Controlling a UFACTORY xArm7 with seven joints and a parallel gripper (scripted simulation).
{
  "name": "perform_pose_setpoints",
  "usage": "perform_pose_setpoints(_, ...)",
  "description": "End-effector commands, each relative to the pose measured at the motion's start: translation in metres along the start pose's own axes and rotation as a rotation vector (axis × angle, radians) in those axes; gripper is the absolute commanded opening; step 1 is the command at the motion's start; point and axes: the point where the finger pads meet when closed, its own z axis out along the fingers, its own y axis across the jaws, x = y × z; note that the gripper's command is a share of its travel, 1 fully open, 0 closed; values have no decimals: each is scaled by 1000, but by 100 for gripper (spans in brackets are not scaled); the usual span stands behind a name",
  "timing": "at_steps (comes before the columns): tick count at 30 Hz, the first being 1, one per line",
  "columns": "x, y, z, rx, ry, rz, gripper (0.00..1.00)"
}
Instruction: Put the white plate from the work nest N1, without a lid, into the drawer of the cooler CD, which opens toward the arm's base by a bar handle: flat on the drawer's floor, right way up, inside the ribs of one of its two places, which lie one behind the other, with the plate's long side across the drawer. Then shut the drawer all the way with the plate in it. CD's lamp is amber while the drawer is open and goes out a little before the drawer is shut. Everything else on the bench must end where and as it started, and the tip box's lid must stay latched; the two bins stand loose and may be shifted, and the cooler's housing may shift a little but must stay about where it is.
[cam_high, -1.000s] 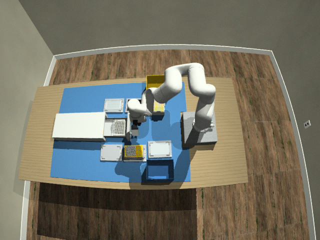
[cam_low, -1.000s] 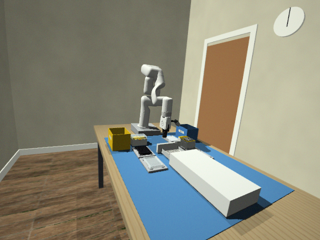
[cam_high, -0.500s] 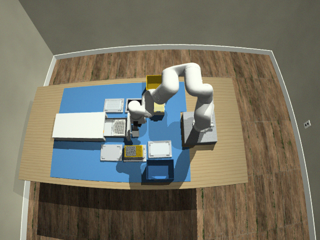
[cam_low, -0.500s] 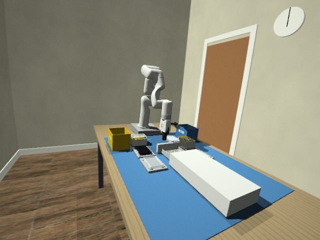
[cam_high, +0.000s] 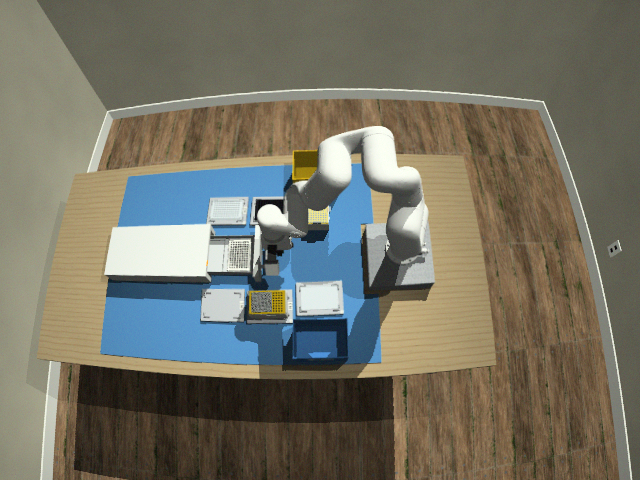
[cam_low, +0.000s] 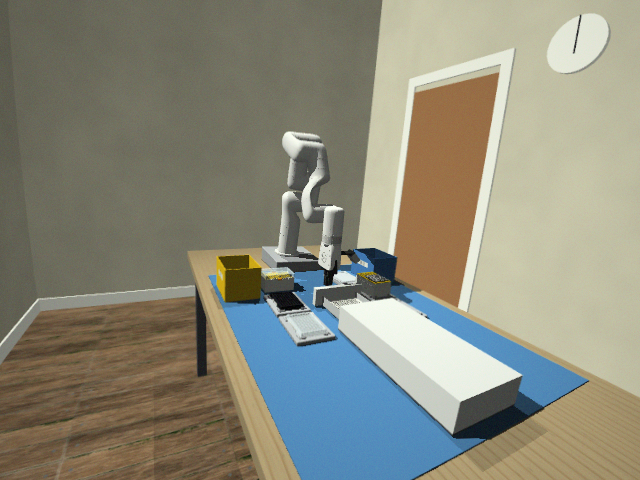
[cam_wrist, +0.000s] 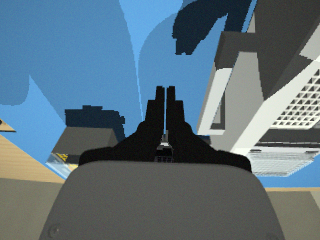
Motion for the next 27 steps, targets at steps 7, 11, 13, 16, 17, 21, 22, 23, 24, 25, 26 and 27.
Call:
perform_pose_setpoints(7, 0, 2, 12, -4, -1, 0, 0)
perform_pose_setpoints(11, 0, 2, 15, -4, -1, 0, 0)
perform_pose_setpoints(13, 0, 2, 15, -4, -1, 0, 0)
perform_pose_setpoints(16, 0, 2, 15, -4, -1, 0, 0)
perform_pose_setpoints(17, 0, 2, 15, -4, -1, 0, 0)
perform_pose_setpoints(21, 0, 7, 15, -4, -1, 0, 0)
perform_pose_setpoints(22, 0, 7, 15, -4, -1, 0, 0)
perform_pose_setpoints(23, 0, 8, 15, -4, -1, 0, 0)
perform_pose_setpoints(24, 0, 10, 15, -4, -1, 0, 0)
perform_pose_setpoints(25, 0, 12, 15, -4, -1, 0, 0)
perform_pose_setpoints(26, 0, 13, 15, -4, -1, 0, 0)
perform_pose_setpoints(27, 0, 15, 15, -4, -1, 0, 0)
